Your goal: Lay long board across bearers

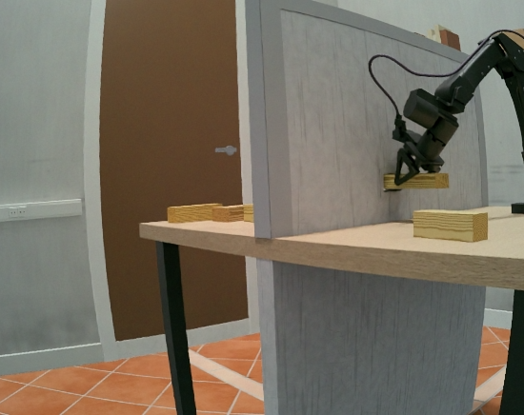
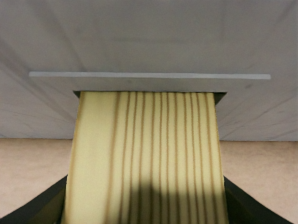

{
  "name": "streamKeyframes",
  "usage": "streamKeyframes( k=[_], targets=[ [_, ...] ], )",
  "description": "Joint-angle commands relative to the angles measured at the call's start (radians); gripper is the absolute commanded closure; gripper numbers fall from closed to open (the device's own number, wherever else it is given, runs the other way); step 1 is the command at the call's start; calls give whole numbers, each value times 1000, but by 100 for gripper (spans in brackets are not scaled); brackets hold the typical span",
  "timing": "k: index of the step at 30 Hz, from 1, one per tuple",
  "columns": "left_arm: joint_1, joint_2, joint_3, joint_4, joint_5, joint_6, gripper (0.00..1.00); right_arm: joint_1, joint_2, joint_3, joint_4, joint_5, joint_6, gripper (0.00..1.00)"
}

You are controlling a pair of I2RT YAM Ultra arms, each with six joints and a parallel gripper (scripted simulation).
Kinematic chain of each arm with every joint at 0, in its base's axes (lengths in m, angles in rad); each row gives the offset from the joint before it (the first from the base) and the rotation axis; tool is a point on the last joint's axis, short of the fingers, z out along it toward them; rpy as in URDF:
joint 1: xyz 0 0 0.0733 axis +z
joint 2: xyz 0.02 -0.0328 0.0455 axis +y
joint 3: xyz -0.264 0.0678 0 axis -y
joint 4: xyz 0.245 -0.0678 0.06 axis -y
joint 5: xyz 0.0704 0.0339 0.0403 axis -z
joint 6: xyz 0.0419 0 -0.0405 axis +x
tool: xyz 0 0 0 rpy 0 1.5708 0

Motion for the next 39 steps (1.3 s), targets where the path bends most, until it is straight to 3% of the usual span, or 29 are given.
streamKeyframes(
  k=[1, 3, 6, 14, 25, 36, 39],
  targets=[
    [7, -35, 12, 47, 60, -4, 100, 9, 9, 44, 29, -9, 3, 0],
    [8, -38, -31, 48, 59, -5, 100, 9, 9, 44, 29, -9, 3, 0],
    [1, -48, 27, 50, 60, -4, 100, 9, 9, 44, 29, -9, 3, 0],
    [-9, -46, -23, 56, 58, -11, 100, 9, 9, 44, 29, -9, 3, 0],
    [14, -46, 32, 53, 62, -6, 100, 9, 9, 44, 29, -9, 3, 0],
    [-9, -29, -39, 70, 62, -15, 100, 9, 9, 44, 29, -9, 3, 0],
    [7, -31, 22, 68, 62, -12, 100, 9, 9, 44, 29, -9, 3, 0]
  ],
)
